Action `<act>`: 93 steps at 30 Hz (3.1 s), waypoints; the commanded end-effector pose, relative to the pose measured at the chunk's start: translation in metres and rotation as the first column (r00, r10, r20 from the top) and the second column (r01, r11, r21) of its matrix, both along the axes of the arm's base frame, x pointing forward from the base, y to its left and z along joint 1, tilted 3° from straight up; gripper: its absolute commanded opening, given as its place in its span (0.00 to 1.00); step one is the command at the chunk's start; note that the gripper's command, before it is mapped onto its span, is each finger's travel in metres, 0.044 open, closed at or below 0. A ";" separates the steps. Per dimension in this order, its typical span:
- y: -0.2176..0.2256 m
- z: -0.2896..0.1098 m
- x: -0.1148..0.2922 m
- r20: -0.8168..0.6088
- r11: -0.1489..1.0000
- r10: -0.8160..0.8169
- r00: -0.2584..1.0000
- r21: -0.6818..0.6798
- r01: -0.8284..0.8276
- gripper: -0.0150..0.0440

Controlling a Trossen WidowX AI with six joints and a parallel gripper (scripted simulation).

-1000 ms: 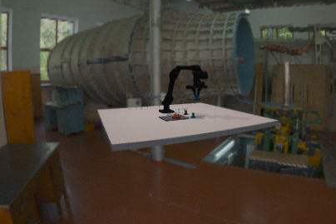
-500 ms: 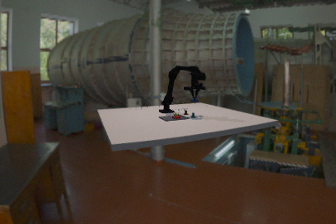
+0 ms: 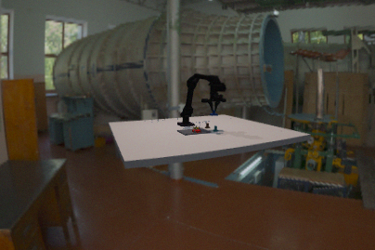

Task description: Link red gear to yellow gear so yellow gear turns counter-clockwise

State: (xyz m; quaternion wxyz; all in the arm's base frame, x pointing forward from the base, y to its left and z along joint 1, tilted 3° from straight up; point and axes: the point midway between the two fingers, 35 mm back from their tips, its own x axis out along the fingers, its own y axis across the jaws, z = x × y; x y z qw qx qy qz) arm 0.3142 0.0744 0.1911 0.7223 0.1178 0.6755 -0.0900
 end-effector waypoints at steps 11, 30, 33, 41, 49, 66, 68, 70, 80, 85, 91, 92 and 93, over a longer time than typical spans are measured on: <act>-0.031 -0.012 -0.001 0.005 1.000 0.004 1.000 0.001 -0.004 0.25; -0.075 -0.031 -0.007 0.004 1.000 0.003 1.000 -0.004 -0.003 0.25; -0.081 -0.034 -0.008 0.004 1.000 0.003 1.000 -0.004 -0.003 0.25; -0.099 -0.043 -0.014 0.004 1.000 0.001 1.000 -0.005 -0.001 0.25; -0.115 -0.051 -0.020 0.004 1.000 0.002 1.000 -0.007 -0.002 0.25; -0.145 -0.068 -0.036 0.003 1.000 0.002 1.000 -0.010 -0.002 0.25; -0.145 -0.068 -0.036 0.003 1.000 0.002 1.000 -0.010 -0.002 0.25; -0.145 -0.068 -0.036 0.003 1.000 0.002 1.000 -0.010 -0.002 0.25; -0.145 -0.068 -0.036 0.003 1.000 0.002 1.000 -0.010 -0.002 0.25; -0.145 -0.068 -0.036 0.003 1.000 0.002 1.000 -0.010 -0.002 0.25; -0.145 -0.070 -0.036 0.004 1.000 0.021 1.000 -0.011 -0.021 0.25; -0.145 -0.071 -0.036 0.004 0.999 0.031 1.000 -0.012 -0.031 0.25; -0.145 -0.072 -0.036 0.004 0.999 0.041 0.999 -0.013 -0.041 0.25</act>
